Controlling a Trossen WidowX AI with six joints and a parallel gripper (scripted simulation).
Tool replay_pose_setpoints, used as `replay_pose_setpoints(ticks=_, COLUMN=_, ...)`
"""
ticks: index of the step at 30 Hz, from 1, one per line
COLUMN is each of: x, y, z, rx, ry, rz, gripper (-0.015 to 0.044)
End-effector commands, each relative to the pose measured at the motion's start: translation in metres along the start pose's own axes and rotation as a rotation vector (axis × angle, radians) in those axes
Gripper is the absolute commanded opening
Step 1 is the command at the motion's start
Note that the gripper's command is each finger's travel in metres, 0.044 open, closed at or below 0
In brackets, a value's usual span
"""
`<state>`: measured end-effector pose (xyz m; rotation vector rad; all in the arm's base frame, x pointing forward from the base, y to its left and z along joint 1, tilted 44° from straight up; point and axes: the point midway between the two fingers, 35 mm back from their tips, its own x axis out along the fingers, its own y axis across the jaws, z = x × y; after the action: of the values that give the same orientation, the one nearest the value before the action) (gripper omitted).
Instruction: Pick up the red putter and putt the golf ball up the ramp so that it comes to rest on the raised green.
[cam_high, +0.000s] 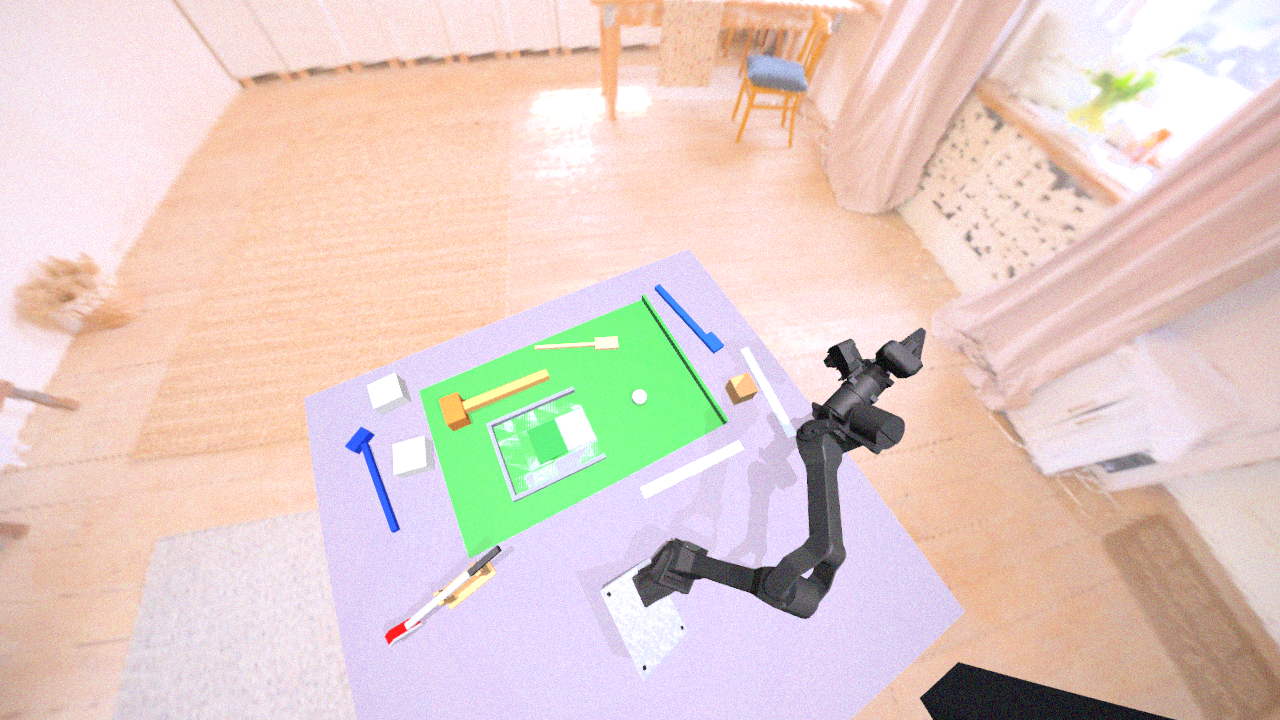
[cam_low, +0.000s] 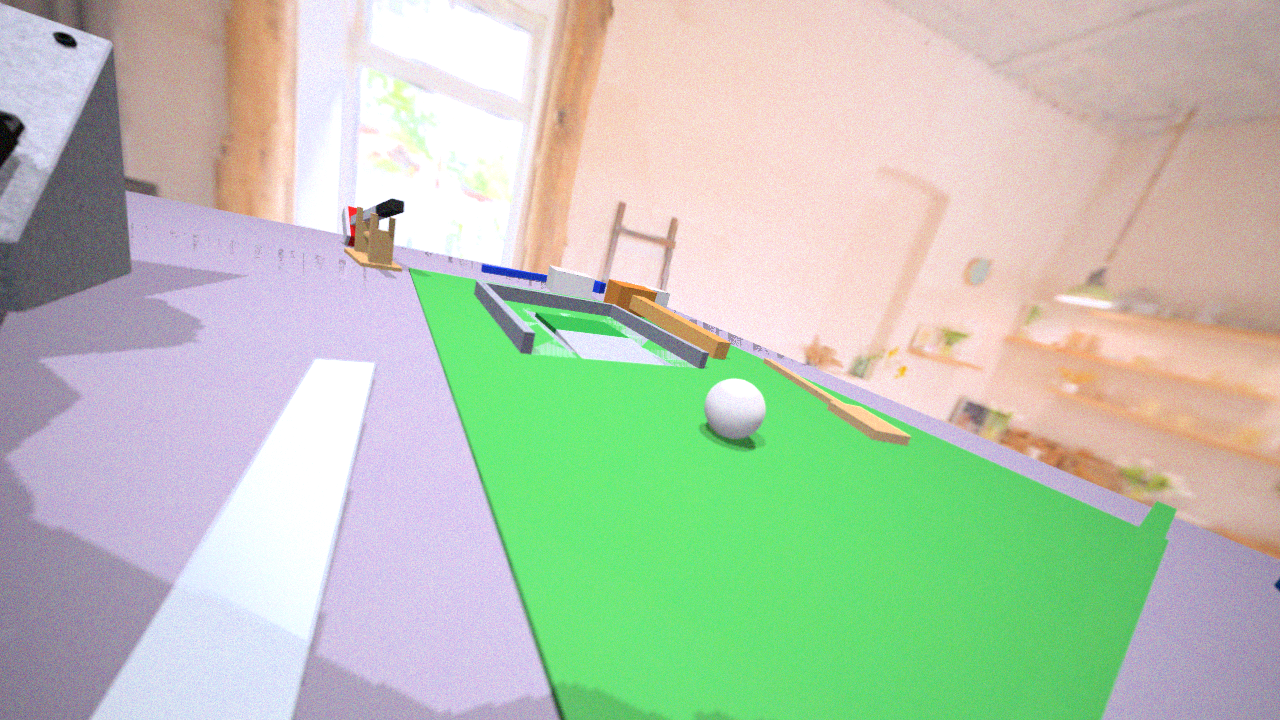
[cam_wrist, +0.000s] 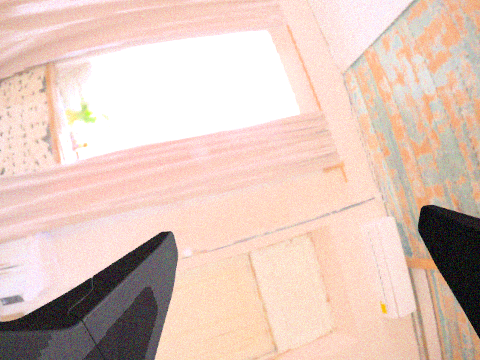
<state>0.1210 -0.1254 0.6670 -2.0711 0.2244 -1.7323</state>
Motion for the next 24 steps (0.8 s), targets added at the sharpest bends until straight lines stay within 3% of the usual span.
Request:
replay_pose_setpoints(ticks=1, x=0.003, y=0.033, z=0.048, rx=0.120, ry=-0.112, rz=0.109, gripper=0.0440)
replay_pose_setpoints(ticks=12, x=-0.041, y=0.087, z=0.211, rx=0.419, ry=-0.473, rz=0.432, gripper=0.0440)
replay_pose_setpoints(ticks=19, x=-0.096, y=0.089, z=0.307, rx=0.543, ry=-0.671, rz=0.603, gripper=0.0440)
replay_pose_setpoints(ticks=24, x=-0.130, y=0.078, z=0.349, rx=0.612, ry=-0.768, rz=0.687, gripper=0.0440)
